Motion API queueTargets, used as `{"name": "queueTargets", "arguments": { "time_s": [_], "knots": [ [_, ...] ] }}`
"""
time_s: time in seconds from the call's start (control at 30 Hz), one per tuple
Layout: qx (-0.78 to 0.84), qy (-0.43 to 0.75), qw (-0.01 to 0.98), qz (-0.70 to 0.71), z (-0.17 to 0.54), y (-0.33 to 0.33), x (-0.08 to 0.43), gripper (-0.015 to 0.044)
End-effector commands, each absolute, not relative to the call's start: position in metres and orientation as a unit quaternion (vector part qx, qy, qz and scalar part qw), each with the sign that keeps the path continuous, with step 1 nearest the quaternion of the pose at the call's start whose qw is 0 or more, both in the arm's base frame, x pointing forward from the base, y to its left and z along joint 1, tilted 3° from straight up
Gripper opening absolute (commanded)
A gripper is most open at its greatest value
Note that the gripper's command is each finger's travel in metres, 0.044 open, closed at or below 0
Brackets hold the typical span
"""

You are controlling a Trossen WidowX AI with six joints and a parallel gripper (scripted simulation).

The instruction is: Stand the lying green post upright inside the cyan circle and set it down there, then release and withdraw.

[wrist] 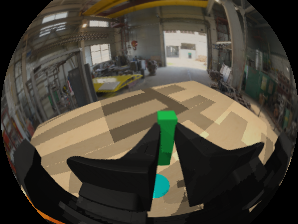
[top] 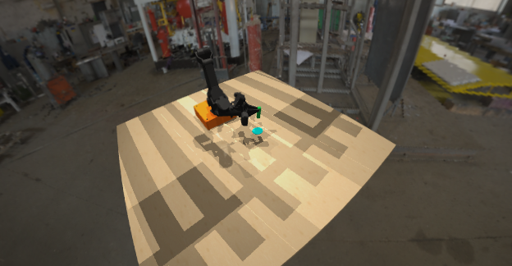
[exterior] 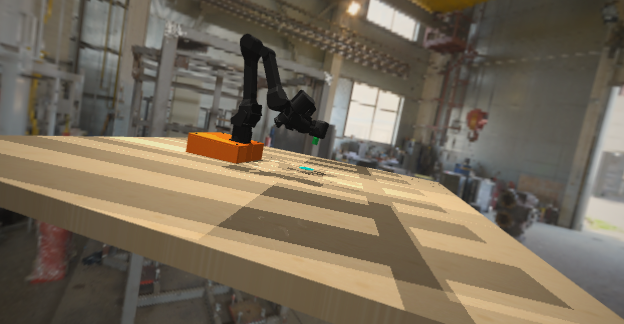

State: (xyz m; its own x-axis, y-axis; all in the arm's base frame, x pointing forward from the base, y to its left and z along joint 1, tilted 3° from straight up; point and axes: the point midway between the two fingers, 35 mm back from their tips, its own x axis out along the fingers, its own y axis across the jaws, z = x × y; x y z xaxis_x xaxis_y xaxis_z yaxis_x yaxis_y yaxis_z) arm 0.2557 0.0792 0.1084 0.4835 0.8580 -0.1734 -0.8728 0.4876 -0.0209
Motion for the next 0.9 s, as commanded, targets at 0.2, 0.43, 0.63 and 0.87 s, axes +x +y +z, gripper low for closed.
{"name": "queueTargets", "arguments": {
  "time_s": [0.2,0.43,0.63,0.87],
  "knots": [
    [-0.053,0.043,0.857,0.511,0.111,0.077,0.245,0.0023],
    [-0.056,0.024,0.854,0.516,0.112,0.076,0.237,0.0023],
    [-0.056,0.023,0.854,0.516,0.113,0.076,0.236,0.0023],
    [-0.056,0.023,0.854,0.516,0.113,0.076,0.236,0.0023]
  ]
}}
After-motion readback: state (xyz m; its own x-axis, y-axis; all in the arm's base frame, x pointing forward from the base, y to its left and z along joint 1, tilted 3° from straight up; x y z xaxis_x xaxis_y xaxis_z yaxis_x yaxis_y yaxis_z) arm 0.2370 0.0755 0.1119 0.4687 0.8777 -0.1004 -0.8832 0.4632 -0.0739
